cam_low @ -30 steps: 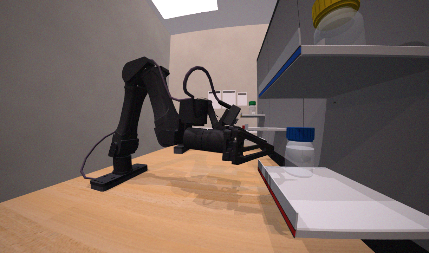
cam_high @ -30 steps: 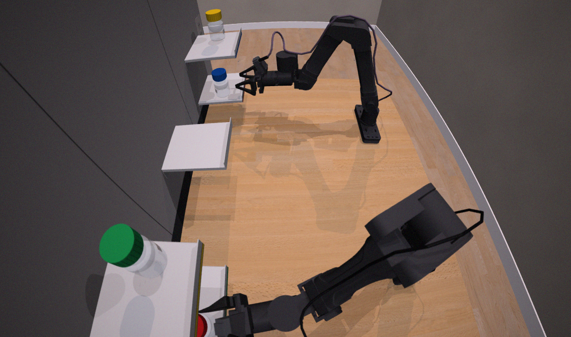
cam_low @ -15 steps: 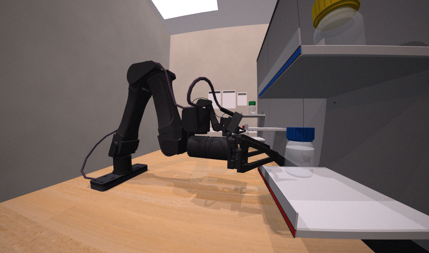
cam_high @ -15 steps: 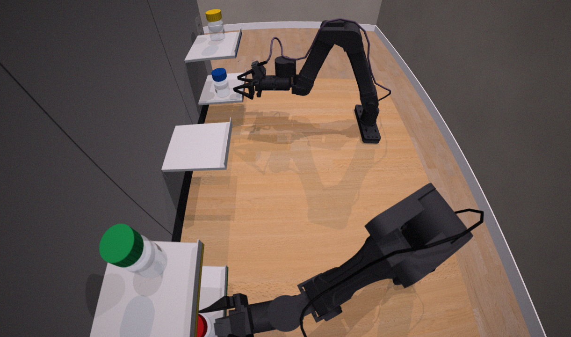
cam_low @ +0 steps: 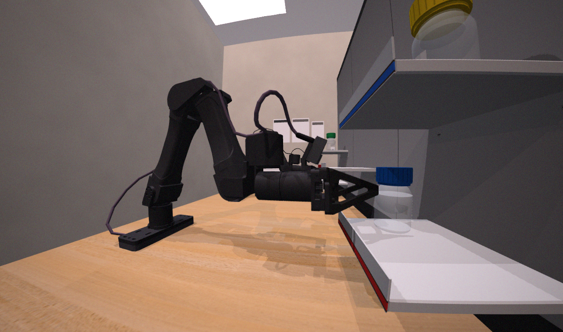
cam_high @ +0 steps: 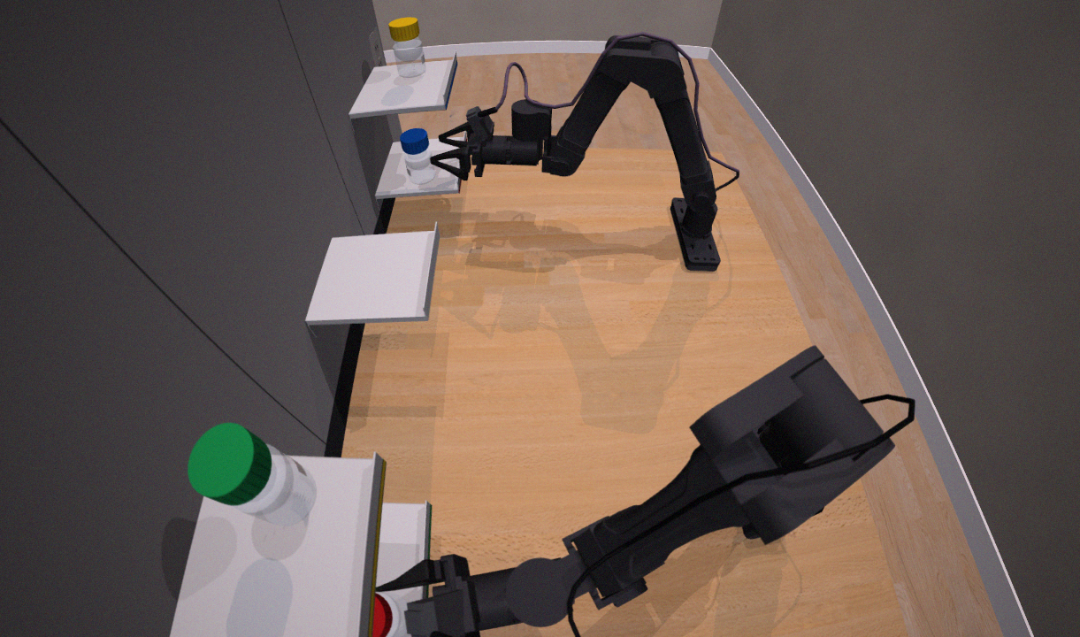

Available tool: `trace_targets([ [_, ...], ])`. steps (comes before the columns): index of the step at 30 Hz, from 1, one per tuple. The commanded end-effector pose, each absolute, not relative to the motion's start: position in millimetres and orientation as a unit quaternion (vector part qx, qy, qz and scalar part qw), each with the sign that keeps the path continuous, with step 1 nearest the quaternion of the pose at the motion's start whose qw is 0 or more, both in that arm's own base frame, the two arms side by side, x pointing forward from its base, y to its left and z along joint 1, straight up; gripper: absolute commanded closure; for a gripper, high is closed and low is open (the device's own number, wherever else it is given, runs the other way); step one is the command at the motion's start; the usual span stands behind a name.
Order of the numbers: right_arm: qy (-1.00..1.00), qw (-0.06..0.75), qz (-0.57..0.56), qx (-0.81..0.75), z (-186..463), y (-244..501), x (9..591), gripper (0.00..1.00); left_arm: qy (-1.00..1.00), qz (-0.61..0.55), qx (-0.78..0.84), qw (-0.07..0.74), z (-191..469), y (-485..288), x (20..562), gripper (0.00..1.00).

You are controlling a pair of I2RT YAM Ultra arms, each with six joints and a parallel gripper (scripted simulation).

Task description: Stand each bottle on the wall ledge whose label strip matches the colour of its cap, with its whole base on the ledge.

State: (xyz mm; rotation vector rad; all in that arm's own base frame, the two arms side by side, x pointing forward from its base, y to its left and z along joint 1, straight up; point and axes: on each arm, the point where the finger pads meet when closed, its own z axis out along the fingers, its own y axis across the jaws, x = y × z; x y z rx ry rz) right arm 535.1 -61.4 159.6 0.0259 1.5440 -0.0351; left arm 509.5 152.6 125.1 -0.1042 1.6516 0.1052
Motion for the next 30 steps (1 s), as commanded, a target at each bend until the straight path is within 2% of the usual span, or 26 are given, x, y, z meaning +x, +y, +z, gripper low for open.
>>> trace_targets([
  [1, 0.703, 0.711, -0.012, 0.014, 157.3, -58.7, 543.7, 0.19, 0.739, 0.040, -0.042, 0.672, 123.9, 149.6, 506.3, 0.50],
  [12, 0.703, 0.711, -0.012, 0.015, 157.7, -59.3, 560.1, 0.19, 0.740, 0.039, -0.041, 0.671, 128.6, 151.0, 505.4, 0.50],
  [23, 0.703, 0.711, -0.012, 0.015, 158.1, -59.8, 573.9, 0.19, 0.736, 0.041, -0.039, 0.675, 189.6, 152.3, 507.8, 0.50],
  [30, 0.703, 0.711, -0.012, 0.014, 158.2, -59.5, 574.6, 0.19, 0.736, 0.041, -0.040, 0.675, 192.7, 152.6, 507.9, 0.50],
])
